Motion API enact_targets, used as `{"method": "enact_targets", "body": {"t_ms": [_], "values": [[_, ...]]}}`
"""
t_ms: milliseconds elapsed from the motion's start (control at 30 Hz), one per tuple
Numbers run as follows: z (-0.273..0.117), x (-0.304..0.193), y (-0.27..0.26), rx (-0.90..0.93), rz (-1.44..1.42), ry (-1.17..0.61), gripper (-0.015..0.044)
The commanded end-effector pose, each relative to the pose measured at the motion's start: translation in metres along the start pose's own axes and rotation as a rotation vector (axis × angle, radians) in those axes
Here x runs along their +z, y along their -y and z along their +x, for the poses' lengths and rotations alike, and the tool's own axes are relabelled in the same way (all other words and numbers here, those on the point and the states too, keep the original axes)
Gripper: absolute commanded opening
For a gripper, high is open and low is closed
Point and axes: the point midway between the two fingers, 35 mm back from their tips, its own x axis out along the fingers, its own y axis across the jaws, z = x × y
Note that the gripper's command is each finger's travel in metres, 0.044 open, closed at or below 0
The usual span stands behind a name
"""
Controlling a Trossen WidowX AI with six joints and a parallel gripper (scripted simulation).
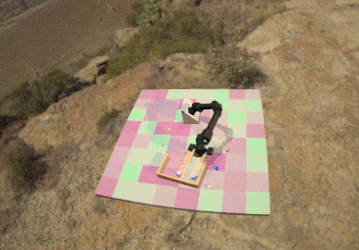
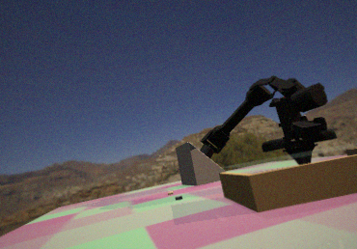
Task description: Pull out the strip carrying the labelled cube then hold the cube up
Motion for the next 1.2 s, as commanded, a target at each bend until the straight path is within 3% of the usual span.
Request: {"method": "enact_targets", "body": {"t_ms": [0, 1167], "values": [[0.006, -0.011, 0.001, -0.005, 0.006, -0.018, 0.0000], [0.007, -0.064, 0.000, -0.005, 0.008, -0.020, 0.0000]]}}
